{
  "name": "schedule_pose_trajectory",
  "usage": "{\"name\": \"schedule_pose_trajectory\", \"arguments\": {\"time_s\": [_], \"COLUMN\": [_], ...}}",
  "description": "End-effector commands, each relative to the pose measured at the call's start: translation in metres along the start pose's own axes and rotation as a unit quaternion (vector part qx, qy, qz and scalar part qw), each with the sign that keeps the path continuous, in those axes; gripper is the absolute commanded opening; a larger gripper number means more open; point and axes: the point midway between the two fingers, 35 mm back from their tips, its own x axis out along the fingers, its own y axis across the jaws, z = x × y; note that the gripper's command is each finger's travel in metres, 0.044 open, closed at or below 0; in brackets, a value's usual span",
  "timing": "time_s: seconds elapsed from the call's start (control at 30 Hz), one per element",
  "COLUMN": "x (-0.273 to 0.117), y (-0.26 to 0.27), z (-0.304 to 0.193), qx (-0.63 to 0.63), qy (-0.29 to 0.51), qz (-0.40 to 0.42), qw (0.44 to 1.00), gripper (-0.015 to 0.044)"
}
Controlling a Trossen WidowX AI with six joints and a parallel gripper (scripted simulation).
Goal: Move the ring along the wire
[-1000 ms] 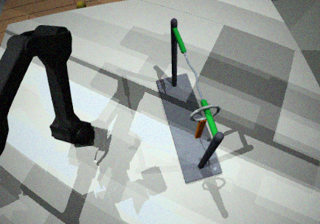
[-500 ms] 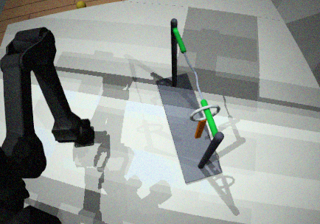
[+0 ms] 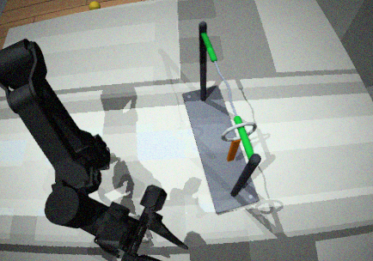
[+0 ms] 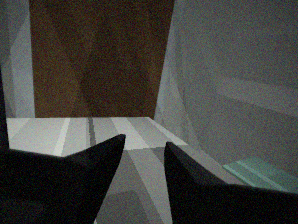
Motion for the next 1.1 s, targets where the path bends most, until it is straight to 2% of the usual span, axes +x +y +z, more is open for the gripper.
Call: {"name": "schedule_pose_trajectory", "arguments": {"time_s": [0.0,0.3,0.5,0.8,1.07], "x": [-0.003,-0.049,-0.050,-0.015,-0.010], "y": [0.049,0.156,0.159,0.177,0.180], "z": [-0.041,-0.112,-0.112,-0.074,-0.071], "qx": [-0.006,-0.013,-0.013,-0.014,-0.012], "qy": [0.043,0.105,0.105,0.058,0.054], "qz": [0.093,0.306,0.310,0.308,0.308], "qw": [0.995,0.946,0.945,0.950,0.950], "gripper": [0.0160,0.0160,0.0160,0.0160,0.0160]}}
